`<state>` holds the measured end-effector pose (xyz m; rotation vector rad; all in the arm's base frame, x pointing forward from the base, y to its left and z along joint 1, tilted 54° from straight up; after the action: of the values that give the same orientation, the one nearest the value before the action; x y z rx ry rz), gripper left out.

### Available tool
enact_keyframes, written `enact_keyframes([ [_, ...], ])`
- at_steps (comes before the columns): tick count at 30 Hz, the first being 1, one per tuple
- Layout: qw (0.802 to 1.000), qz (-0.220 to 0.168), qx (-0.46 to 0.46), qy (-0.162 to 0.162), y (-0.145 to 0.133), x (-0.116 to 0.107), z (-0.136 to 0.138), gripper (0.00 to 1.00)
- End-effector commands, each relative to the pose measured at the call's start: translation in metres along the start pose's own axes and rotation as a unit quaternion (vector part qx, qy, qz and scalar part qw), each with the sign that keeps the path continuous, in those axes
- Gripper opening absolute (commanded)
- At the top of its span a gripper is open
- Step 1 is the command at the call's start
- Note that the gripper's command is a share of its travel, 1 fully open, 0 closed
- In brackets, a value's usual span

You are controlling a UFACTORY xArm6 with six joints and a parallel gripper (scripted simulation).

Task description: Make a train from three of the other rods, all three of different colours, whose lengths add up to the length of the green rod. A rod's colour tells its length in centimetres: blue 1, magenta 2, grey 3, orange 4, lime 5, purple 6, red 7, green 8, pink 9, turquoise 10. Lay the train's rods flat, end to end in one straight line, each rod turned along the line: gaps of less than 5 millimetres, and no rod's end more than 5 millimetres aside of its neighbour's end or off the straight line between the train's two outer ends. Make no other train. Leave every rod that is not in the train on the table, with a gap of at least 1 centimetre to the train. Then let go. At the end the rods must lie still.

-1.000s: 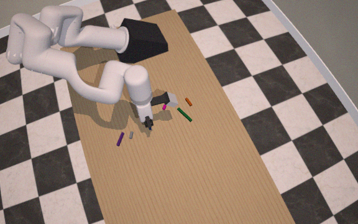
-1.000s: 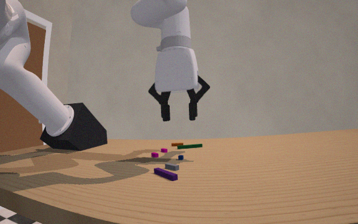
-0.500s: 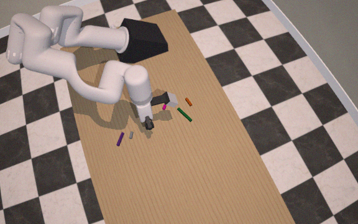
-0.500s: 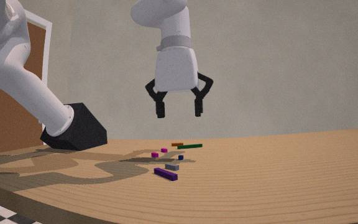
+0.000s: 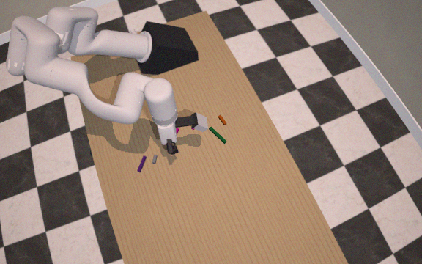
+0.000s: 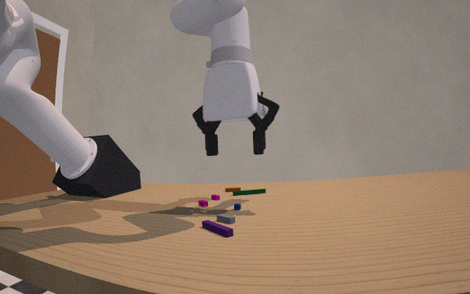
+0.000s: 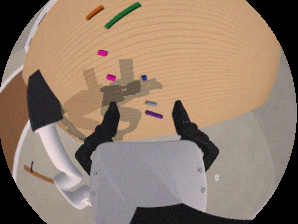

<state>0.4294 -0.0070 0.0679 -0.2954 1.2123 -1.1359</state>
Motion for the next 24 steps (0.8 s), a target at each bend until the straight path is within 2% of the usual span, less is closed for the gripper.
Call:
enact_keyframes([
  [1, 0.996, 0.002, 0.084, -0.003, -0.006, 0.001, 0.004, 1.0],
  [5, 0.993, 0.002, 0.116, -0.002, -0.008, 0.001, 0.005, 1.0],
  [7, 0.985, 0.002, 0.174, -0.002, -0.012, 0.003, 0.008, 1.0],
  [12, 0.969, 0.003, 0.247, -0.002, -0.018, 0.004, 0.01, 1.0],
  [20, 0.93, 0.003, 0.368, -0.001, -0.027, 0.008, 0.015, 1.0],
  [22, 0.93, 0.003, 0.368, -0.001, -0.027, 0.008, 0.015, 1.0],
  [23, 0.913, 0.003, 0.409, -0.001, -0.03, 0.009, 0.017, 1.0],
  [24, 0.906, 0.003, 0.422, -0.001, -0.032, 0.009, 0.017, 1.0],
])
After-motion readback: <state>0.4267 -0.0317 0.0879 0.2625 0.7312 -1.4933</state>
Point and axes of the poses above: the point where the finger pads meet when closed, its own x axis out along the fingers, its own z axis across the jaws, y = z × x, the point moved 6 cm from there along -x, back along the fingers, and after that the axes turned 14 degrees about x, right-handed, at the moved point
